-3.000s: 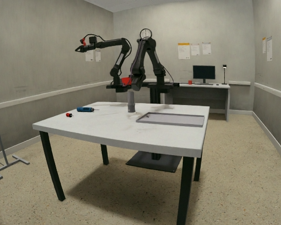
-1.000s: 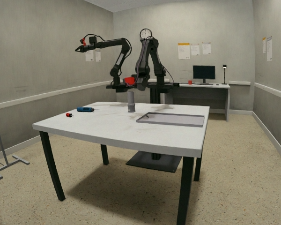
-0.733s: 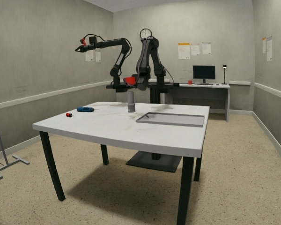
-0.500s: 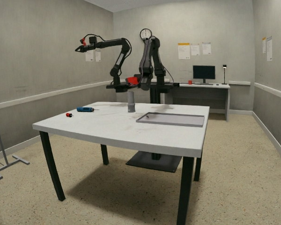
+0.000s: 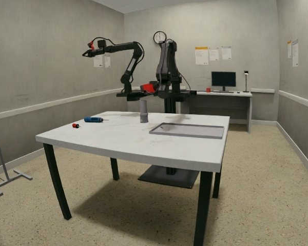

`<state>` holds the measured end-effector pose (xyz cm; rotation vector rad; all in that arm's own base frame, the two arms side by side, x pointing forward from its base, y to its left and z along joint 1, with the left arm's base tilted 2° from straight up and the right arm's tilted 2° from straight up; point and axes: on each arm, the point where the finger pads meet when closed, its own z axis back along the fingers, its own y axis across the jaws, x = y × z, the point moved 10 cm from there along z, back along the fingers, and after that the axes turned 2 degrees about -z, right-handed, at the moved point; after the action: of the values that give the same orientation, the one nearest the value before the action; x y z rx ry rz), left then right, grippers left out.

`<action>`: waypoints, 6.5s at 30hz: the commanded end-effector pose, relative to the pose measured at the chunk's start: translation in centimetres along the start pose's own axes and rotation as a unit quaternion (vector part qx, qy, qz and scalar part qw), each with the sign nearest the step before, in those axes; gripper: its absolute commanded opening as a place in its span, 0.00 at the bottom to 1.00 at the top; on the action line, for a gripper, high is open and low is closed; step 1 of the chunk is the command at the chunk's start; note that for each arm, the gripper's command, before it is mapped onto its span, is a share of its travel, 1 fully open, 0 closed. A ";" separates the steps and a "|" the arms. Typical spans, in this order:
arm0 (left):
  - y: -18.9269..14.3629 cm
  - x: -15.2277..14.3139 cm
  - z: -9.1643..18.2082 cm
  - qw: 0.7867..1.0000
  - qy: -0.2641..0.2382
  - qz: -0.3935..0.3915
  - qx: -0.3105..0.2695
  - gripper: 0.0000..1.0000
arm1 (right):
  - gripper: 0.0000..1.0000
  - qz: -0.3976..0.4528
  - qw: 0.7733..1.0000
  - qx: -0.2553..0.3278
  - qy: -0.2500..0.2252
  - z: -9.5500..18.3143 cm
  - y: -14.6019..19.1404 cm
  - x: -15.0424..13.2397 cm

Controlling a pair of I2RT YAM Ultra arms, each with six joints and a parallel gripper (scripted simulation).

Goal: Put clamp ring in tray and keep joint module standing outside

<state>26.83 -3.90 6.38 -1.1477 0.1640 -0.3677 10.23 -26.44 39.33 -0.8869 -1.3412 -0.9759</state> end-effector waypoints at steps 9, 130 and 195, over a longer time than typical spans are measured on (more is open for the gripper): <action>-0.8 -0.8 1.3 1.000 -0.022 -0.009 0.001 0.06 | 0.20 -0.003 0.999 0.005 -0.049 0.7 0.5 2.9; 3.3 -8.7 13.7 0.981 -0.173 0.063 0.060 0.06 | 0.20 -0.003 0.999 0.005 -0.049 0.7 0.5 2.9; 4.8 -12.8 19.4 0.958 -0.253 0.101 0.087 0.06 | 0.20 -0.003 0.999 0.005 -0.049 0.7 0.5 2.9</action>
<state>21.53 18.50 8.13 -1.0140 -0.1636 0.1076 10.23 -26.44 39.33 -0.8870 -1.3412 -0.9759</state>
